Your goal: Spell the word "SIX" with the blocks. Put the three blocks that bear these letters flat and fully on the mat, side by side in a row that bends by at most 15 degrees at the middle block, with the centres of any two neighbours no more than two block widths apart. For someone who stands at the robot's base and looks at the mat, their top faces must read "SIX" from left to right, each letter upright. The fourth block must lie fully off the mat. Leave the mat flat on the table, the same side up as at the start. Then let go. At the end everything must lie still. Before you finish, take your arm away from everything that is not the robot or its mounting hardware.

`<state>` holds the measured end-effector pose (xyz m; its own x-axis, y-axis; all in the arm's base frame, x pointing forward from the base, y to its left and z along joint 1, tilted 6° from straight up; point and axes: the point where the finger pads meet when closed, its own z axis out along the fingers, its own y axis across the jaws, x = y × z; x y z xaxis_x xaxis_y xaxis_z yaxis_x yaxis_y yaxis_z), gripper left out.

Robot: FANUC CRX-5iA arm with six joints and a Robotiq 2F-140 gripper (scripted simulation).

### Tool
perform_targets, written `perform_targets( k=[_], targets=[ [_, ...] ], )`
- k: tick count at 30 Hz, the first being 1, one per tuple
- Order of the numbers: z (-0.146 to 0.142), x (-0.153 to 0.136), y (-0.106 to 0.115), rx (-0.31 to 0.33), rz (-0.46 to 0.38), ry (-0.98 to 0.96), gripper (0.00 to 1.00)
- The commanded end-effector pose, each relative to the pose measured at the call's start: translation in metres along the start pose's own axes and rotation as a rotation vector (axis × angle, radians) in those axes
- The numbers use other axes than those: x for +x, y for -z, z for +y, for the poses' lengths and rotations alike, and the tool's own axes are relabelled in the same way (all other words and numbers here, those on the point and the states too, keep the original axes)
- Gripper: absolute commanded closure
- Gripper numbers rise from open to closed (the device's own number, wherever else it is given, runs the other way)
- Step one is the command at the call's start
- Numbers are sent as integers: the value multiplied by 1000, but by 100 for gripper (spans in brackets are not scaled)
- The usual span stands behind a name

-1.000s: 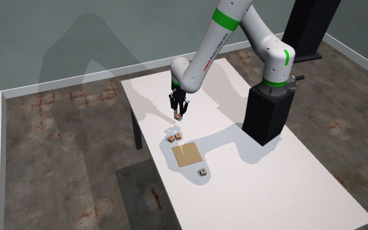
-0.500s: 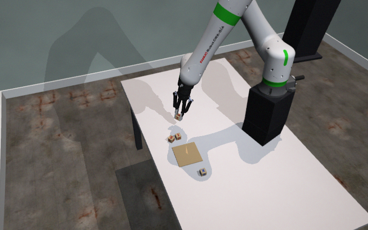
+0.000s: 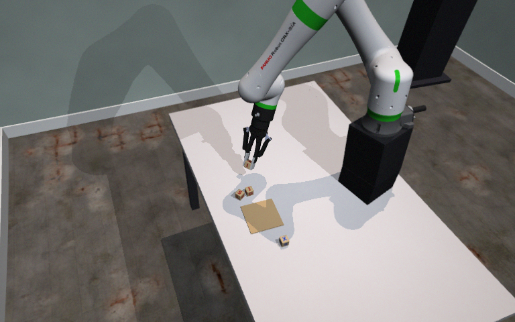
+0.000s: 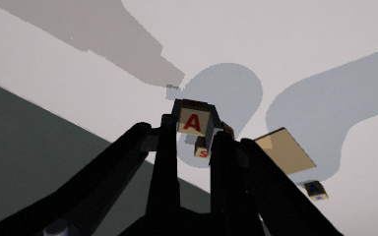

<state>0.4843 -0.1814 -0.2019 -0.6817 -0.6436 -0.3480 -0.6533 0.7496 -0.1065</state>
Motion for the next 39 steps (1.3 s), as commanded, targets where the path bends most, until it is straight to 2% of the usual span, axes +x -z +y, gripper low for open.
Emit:
perform_targets(
  k=[1, 5, 6, 14, 20, 22, 26, 39],
  targets=[
    [2, 6, -1, -23, -137, 9, 84],
    [1, 6, -1, -19, -168, 10, 84],
    [1, 6, -1, -19, -215, 10, 84],
    [-1, 7, 0, -13, -339, 10, 84],
    [0, 10, -1, -15, -486, 9, 84],
    [0, 10, -1, -15, -486, 9, 84],
    [-3, 11, 1, 0, -603, 9, 84],
    [-4, 12, 0, -3, -624, 9, 84]
  ],
)
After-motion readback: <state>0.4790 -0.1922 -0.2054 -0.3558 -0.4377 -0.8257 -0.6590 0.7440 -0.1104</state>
